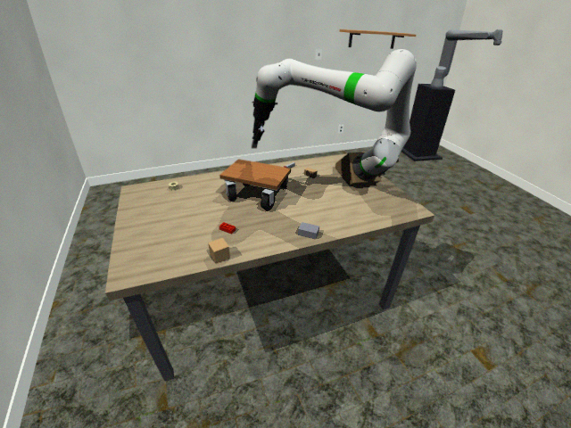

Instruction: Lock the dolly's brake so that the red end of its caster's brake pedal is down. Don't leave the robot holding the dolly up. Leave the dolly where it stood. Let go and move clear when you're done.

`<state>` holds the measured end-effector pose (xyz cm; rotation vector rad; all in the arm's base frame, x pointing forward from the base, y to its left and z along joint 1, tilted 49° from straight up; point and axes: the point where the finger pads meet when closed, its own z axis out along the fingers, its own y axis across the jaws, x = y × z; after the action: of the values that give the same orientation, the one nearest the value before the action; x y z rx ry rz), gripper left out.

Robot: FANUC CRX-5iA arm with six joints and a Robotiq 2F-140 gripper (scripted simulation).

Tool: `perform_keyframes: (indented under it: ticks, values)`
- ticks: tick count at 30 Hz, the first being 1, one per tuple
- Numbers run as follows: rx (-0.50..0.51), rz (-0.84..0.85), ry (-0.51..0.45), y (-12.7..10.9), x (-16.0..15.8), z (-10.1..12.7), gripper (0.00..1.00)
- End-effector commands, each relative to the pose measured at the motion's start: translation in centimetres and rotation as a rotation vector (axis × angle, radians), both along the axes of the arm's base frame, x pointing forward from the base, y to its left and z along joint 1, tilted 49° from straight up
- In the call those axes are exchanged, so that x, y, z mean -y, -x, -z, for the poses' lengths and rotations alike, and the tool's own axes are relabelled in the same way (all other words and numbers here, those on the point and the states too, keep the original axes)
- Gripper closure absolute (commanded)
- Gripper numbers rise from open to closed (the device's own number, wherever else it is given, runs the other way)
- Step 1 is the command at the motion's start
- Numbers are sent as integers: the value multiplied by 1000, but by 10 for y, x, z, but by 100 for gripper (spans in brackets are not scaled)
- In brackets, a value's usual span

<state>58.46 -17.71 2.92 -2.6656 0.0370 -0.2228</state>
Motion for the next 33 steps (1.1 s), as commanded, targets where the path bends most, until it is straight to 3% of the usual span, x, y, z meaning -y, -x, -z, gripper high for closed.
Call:
perform_keyframes:
  ticks: [1,2,4,5,7,10,24,29,33]
  values:
    - [-168,87,-205,68,2,14,100]
    - [-196,101,-239,79,2,17,100]
    - [-196,101,-239,79,2,17,100]
    - [-243,131,-305,112,0,18,100]
    - [-294,164,-383,130,-2,14,100]
    - [-318,180,-421,161,-3,11,100]
    - [-338,206,-425,161,-4,11,100]
    - [-425,318,-434,161,-5,12,100]
    - [-555,489,-445,161,-7,14,100]
